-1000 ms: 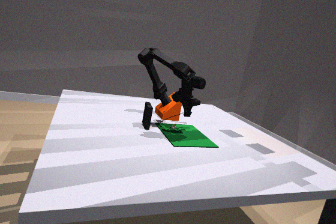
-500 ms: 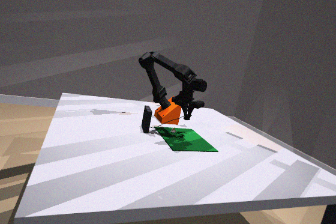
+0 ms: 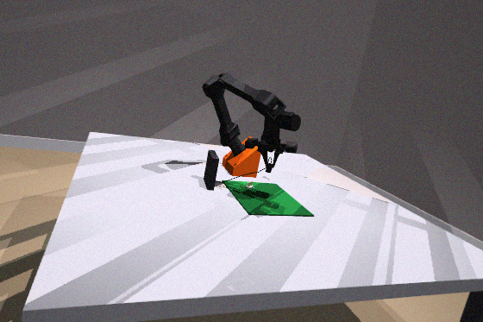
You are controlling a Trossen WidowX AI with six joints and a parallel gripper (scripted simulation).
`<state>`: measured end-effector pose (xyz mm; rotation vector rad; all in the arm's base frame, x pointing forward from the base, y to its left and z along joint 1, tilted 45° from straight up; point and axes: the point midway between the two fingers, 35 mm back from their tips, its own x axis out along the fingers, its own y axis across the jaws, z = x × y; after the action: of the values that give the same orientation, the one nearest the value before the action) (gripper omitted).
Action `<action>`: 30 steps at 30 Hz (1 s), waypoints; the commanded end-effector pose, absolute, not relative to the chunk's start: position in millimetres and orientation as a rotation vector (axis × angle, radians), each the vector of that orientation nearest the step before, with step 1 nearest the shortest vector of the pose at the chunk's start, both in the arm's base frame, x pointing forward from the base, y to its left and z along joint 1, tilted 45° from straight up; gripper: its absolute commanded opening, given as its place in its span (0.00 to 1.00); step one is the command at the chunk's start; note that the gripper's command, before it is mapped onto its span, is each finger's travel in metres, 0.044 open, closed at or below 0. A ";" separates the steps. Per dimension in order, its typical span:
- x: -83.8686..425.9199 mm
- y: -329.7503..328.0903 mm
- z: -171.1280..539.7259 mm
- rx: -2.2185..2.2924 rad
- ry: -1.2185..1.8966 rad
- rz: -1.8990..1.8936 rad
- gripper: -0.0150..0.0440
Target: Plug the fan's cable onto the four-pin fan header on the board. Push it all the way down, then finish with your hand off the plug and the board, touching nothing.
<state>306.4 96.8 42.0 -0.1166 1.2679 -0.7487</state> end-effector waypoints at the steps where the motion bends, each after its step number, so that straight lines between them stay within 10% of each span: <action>1: 318.2 96.7 46.6 -0.251 1.309 -0.659 0.25; 30: 379.8 84.1 69.8 -1.120 1.540 -0.028 0.25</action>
<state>371.6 85.9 66.0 -1.0154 1.5252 -0.1051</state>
